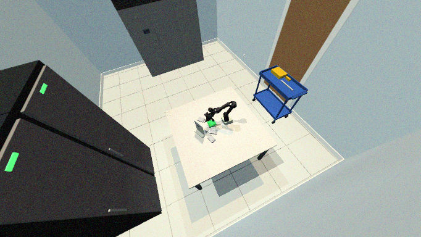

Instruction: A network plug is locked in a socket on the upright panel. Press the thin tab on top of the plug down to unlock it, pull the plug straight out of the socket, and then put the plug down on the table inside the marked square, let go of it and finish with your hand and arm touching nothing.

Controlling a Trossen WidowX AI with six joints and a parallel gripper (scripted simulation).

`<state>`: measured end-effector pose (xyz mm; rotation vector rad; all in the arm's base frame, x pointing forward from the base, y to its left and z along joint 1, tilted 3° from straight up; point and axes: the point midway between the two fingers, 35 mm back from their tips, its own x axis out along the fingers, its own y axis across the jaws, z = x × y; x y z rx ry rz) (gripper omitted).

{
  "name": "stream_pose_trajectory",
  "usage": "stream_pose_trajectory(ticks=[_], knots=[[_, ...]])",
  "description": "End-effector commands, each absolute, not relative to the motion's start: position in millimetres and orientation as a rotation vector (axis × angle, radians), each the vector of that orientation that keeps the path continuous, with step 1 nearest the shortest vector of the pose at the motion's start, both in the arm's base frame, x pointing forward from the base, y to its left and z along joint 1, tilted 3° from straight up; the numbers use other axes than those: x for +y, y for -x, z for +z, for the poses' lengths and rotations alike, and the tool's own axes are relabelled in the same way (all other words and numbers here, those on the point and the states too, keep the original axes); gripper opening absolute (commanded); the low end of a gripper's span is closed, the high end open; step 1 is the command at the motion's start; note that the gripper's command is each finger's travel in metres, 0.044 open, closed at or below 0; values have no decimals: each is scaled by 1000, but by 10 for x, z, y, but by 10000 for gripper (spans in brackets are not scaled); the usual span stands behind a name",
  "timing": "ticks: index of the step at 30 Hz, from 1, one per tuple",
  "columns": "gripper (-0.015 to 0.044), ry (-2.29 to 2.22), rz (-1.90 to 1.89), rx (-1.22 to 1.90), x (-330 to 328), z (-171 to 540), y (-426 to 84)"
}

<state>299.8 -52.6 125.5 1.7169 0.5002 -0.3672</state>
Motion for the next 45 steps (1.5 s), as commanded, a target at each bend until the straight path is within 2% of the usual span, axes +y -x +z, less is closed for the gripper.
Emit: stream_pose_trajectory(ticks=[1,20,45], knots=[[0,-1714,-462,504,-522,1147,-2890],[0,-1533,-976,501,-635,686,-2141],[0,-1530,-980,501,-662,363,-2173]])
